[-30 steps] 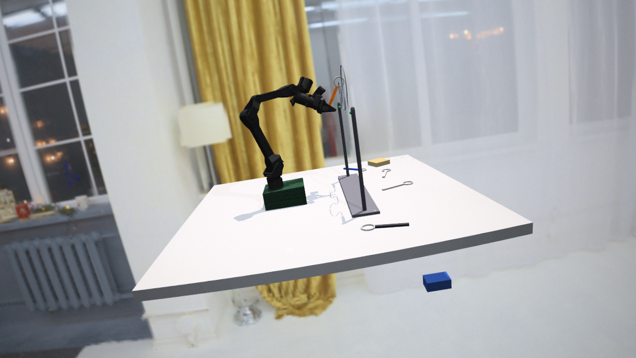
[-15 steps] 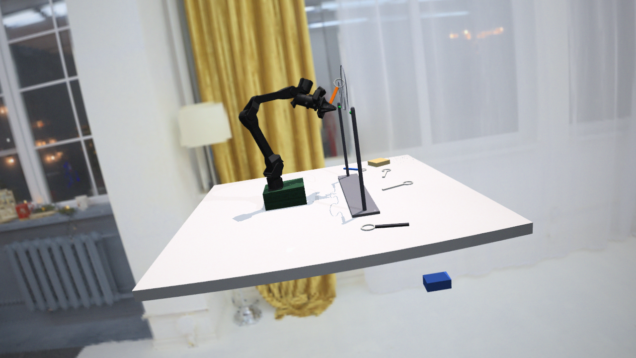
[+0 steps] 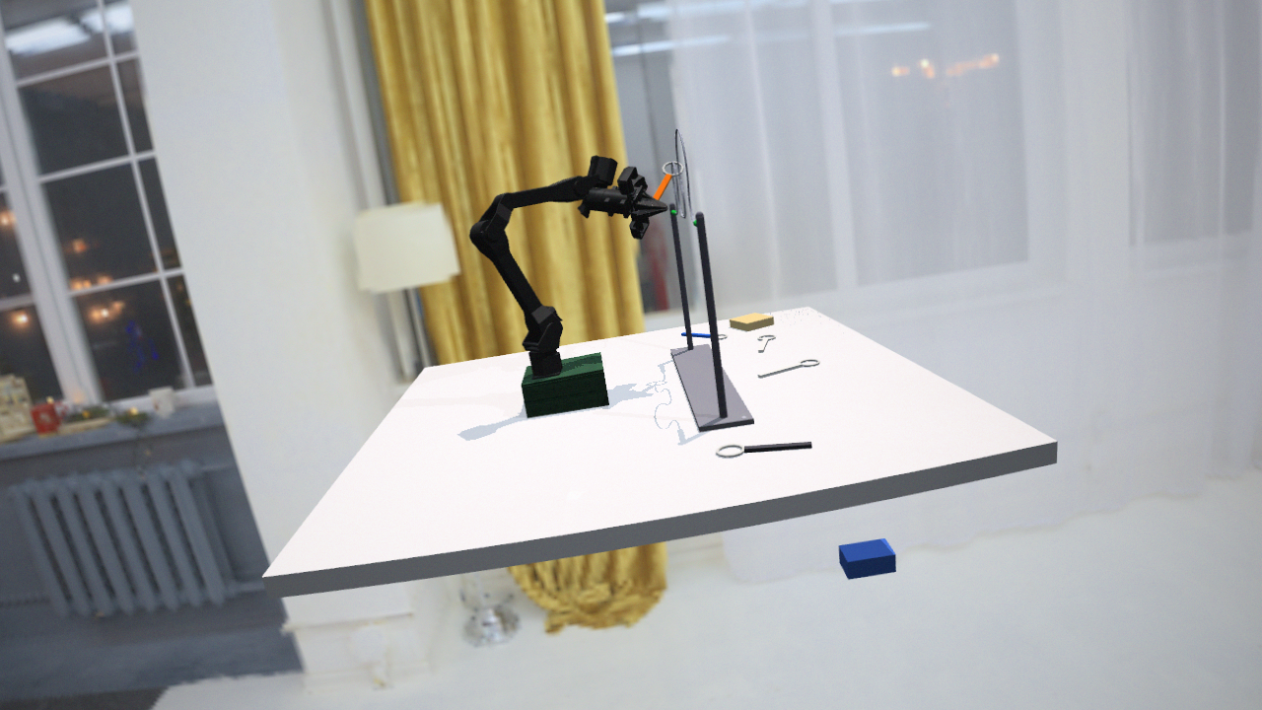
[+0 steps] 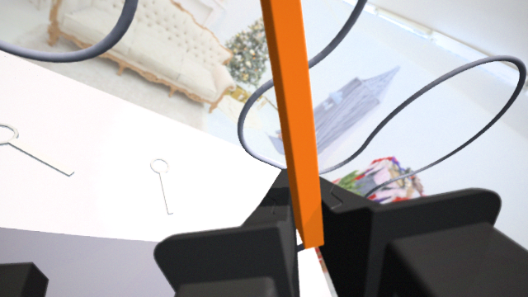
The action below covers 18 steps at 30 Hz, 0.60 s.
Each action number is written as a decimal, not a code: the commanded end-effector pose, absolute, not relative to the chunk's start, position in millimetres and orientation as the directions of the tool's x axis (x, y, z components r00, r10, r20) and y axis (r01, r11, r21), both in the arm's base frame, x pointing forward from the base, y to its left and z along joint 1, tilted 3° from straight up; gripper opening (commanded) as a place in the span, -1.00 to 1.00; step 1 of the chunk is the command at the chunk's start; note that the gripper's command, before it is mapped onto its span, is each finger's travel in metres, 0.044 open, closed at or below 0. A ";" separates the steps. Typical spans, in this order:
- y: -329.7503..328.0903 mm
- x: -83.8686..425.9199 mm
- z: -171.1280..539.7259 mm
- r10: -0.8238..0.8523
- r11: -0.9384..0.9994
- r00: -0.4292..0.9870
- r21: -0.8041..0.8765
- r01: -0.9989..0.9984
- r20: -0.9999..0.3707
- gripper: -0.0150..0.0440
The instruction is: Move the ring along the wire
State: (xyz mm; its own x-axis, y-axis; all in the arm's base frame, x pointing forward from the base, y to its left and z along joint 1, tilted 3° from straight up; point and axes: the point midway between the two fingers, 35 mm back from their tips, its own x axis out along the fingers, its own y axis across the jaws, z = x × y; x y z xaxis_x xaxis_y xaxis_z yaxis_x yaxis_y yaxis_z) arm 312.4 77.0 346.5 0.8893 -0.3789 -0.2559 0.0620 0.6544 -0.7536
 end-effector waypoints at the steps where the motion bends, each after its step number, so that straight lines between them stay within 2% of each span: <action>1: 71.0 311.0 352.1 -0.401 0.592 0.890 -0.803 0.071 -0.216 -1.00; 18: 57.8 312.1 375.5 -0.443 0.268 0.895 -0.960 0.084 -0.045 -1.00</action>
